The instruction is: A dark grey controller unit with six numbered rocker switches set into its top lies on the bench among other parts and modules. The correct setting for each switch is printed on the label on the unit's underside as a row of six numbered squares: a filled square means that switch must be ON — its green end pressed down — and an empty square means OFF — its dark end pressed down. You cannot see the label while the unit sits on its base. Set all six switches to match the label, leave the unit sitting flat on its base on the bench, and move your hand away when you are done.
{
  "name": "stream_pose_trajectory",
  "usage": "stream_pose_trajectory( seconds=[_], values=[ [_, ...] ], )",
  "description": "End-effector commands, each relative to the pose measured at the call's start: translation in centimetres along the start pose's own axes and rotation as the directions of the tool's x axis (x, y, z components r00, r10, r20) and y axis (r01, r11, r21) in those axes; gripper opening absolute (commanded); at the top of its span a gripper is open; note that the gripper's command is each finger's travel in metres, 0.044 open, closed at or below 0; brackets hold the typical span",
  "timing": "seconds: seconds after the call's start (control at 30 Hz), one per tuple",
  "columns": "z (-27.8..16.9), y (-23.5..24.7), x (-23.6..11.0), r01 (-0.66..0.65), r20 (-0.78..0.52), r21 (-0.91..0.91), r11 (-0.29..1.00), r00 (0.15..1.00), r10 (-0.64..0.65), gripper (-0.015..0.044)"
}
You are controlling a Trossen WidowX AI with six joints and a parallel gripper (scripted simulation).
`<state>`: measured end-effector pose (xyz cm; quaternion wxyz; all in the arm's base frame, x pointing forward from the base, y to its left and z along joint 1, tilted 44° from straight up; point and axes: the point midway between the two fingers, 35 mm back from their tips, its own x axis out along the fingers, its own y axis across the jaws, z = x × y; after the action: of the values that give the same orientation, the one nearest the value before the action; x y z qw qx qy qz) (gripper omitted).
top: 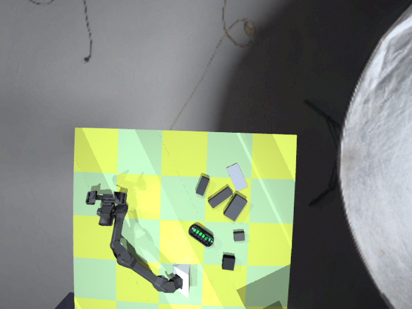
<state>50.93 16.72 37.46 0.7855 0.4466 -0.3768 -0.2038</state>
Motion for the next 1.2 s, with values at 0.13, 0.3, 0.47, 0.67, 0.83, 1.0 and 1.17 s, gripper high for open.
stream_pose_trajectory(
  seconds=[0.13, 0.3, 0.47, 0.67, 0.83, 1.0, 1.17],
  values=[
    [-0.4, -0.2, 0.3, -0.012, -0.007, -0.024, 1.000, 1.000, 0.012, 0.0269],
    [-3.7, -3.0, 2.9, -0.107, -0.098, -0.211, 0.972, 0.991, 0.088, 0.0137],
    [-7.1, -6.5, 5.1, -0.174, -0.227, -0.342, 0.923, 0.969, 0.098, 0.0006],
    [-11.6, -14.1, 7.7, -0.224, -0.452, -0.469, 0.854, 0.892, -0.015, 0.0000],
    [-13.7, -21.7, 8.6, -0.214, -0.597, -0.536, 0.816, 0.780, -0.187, 0.0000],
    [-14.1, -28.9, 8.2, -0.164, -0.676, -0.587, 0.793, 0.639, -0.368, 0.0000],
    [-12.9, -36.3, 6.7, -0.062, -0.706, -0.642, 0.765, 0.436, -0.557, 0.0000]
  ],
)
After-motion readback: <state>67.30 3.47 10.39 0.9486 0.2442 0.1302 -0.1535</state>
